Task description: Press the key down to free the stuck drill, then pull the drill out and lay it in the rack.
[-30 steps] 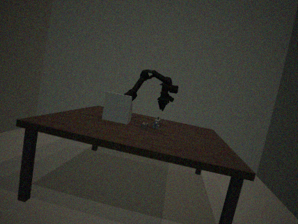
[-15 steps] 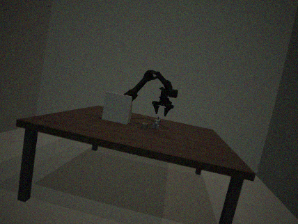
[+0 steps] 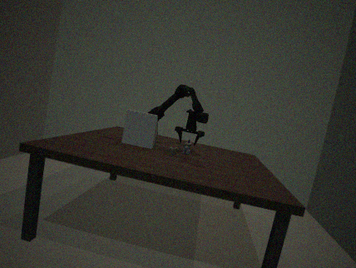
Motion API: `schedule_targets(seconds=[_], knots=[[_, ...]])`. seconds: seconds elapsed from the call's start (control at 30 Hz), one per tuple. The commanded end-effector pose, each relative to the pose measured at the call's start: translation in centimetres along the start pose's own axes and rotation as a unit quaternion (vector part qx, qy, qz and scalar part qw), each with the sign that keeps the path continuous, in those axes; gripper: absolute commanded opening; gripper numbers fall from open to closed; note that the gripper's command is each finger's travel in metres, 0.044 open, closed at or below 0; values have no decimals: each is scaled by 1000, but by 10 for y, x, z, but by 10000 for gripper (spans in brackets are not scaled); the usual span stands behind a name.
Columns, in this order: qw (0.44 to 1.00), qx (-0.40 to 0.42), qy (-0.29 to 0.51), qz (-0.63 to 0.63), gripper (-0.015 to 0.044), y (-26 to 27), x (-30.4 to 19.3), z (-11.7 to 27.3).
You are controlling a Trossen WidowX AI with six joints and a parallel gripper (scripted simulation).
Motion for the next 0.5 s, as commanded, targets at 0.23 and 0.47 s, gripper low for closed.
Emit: schedule_targets(seconds=[0.23,0.47], knots=[[999,3,1,33,440,1,-7,-6],[999,3,1,33,440,1,-7,-9]])
Point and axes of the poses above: the point midway between the two fingers, 35 mm back from their tips, its own z axis back along the fingers, its own y axis across the jaws, x = y × z, the point moved 7 cm from there along z, back along the fingers, and after that the axes turned 11 degrees about -z, right-handed, at the moved point
